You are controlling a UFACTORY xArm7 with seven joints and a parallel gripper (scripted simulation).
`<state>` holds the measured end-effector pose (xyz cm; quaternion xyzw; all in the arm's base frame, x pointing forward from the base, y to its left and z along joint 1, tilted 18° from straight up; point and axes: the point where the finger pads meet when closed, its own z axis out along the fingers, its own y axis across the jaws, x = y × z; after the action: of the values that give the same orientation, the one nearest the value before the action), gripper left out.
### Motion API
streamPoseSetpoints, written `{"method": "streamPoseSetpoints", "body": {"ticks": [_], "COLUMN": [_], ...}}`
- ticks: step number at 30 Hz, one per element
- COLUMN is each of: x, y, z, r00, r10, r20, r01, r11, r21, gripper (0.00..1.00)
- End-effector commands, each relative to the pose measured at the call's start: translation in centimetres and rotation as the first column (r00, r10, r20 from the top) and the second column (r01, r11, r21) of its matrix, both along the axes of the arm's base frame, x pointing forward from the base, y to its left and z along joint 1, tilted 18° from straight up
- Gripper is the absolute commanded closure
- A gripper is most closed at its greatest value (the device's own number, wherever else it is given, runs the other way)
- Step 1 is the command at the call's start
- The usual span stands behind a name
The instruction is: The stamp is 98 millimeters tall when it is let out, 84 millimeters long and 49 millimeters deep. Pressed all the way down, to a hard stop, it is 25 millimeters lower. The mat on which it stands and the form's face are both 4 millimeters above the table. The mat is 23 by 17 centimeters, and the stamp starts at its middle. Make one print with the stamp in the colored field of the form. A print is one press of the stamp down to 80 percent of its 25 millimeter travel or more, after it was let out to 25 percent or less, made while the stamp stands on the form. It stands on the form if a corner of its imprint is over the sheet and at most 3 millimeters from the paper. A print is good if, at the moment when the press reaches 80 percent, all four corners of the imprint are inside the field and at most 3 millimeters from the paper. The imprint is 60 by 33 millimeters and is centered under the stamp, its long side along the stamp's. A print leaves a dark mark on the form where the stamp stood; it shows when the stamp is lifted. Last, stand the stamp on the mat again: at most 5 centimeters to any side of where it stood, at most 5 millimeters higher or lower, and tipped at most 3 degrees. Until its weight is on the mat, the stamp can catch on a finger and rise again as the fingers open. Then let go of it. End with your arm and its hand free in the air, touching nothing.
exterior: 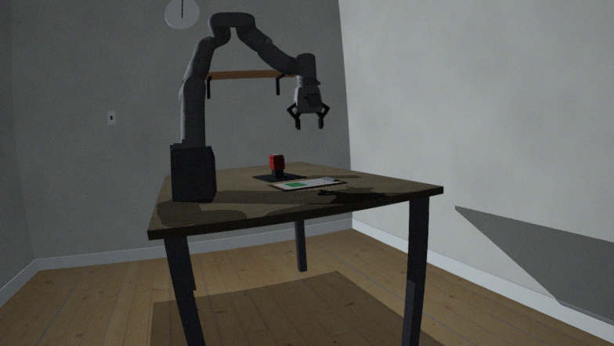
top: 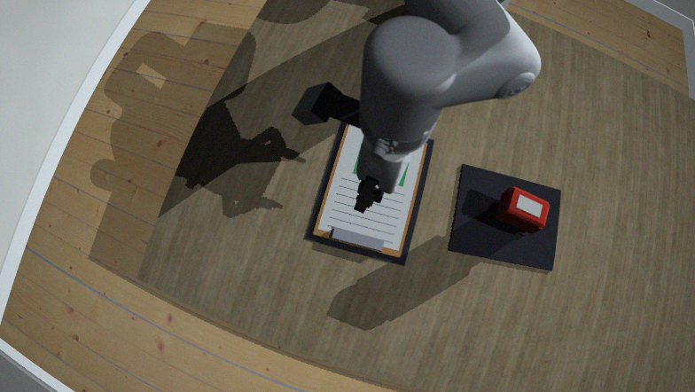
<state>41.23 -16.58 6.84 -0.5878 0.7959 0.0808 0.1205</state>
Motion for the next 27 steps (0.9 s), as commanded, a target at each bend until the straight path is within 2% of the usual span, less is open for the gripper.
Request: {"method": "streamPoseSetpoints", "body": {"ticks": [1, 5, 15, 17, 18, 21, 27], "x": [0.1, 0.0, -0.5, -0.5, -0.6, -0.7, -0.8], "y": [0.8, 4.4, 17.5, 17.5, 19.6, 23.0, 26.6], "z": [0.3, 0.6, 1.9, 1.9, 2.1, 2.5, 2.8], "r00": [0.999, 0.999, 0.999, 0.999, 0.999, 0.999, 0.999], "r10": [0.042, 0.042, 0.042, 0.042, 0.042, 0.042, 0.042], "r20": [0.028, 0.028, 0.028, 0.028, 0.028, 0.028, 0.028], "r01": [-0.042, -0.042, -0.042, -0.042, -0.042, -0.042, -0.042], "r11": [0.999, 0.999, 0.999, 0.999, 0.999, 0.999, 0.999], "r21": [0.011, 0.011, 0.011, 0.011, 0.011, 0.011, 0.011], "gripper": [0.07, 0.07, 0.07, 0.07, 0.07, 0.07, 0.07]}}
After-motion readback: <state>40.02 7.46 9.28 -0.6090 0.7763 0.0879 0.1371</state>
